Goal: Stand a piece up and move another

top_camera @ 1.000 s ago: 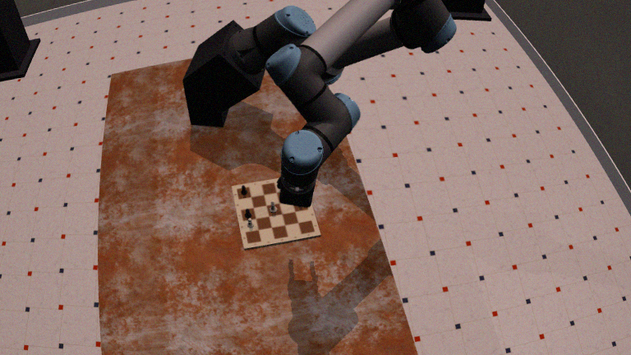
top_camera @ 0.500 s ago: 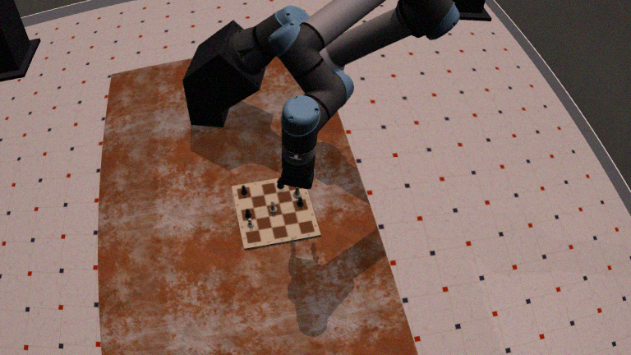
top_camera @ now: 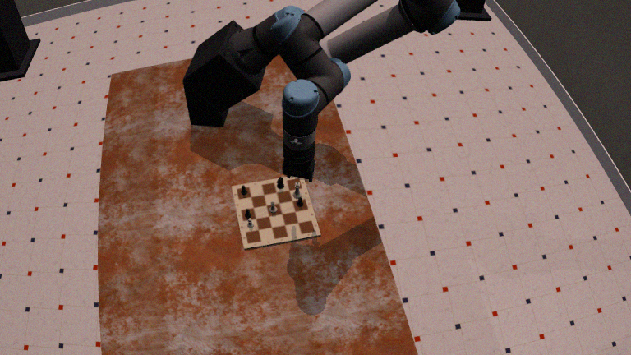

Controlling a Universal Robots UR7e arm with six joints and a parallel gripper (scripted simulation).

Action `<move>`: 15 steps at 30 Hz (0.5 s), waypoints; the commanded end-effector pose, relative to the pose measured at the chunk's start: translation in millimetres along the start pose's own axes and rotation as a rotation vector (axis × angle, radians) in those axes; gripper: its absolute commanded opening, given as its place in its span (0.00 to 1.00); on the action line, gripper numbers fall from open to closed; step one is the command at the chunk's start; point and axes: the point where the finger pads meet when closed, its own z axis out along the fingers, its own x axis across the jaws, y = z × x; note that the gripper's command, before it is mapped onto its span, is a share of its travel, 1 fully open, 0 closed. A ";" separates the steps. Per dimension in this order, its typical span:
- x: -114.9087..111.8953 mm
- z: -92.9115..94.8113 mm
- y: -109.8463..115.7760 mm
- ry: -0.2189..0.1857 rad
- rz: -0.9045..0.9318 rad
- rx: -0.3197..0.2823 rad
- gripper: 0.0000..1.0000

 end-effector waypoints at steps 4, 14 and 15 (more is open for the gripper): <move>-0.7 3.4 -7.5 0.007 0.007 -0.024 1.00; -1.0 4.6 -9.7 0.010 0.009 -0.030 1.00; -1.0 4.6 -9.7 0.010 0.009 -0.030 1.00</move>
